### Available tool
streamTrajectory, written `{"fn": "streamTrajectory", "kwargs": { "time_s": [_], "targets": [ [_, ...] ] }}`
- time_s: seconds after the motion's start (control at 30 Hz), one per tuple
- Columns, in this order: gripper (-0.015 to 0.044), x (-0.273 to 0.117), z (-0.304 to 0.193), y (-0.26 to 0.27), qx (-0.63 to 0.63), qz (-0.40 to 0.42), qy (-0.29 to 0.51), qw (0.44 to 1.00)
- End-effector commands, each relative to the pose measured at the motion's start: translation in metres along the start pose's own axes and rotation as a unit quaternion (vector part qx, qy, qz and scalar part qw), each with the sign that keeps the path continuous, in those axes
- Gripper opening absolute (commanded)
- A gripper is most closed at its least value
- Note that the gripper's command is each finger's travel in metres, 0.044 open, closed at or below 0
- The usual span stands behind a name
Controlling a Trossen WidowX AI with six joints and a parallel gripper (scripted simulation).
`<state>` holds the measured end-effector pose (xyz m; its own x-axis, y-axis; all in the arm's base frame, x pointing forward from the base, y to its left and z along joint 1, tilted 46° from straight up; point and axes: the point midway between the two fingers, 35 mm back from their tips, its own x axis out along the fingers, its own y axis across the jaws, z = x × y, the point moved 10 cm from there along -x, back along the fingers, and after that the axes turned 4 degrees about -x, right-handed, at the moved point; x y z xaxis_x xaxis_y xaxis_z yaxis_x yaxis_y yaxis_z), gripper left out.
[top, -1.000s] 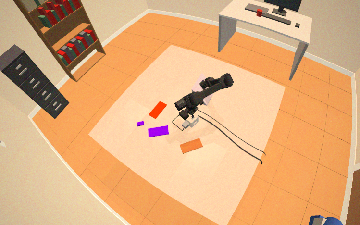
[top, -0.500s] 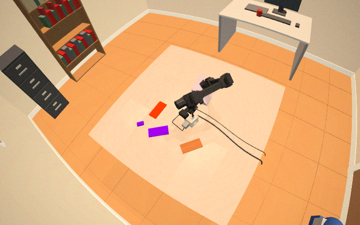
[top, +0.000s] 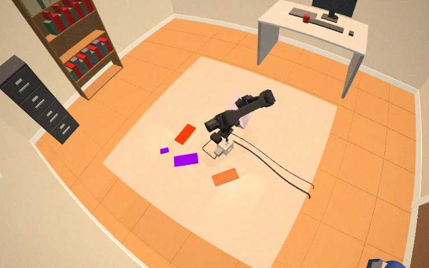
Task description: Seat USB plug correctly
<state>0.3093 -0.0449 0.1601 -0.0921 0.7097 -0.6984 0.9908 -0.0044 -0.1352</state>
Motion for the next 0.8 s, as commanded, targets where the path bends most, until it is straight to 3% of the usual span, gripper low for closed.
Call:
{"fn": "streamTrajectory", "kwargs": {
  "time_s": [0.0, 0.77],
  "targets": [
    [0.0000, -0.0032, -0.0001, 0.0011, -0.003, 0.001, -0.002, 1.000],
    [0.0000, -0.0007, 0.0000, 0.0000, -0.252, 0.000, 0.000, 0.968]
  ]
}}
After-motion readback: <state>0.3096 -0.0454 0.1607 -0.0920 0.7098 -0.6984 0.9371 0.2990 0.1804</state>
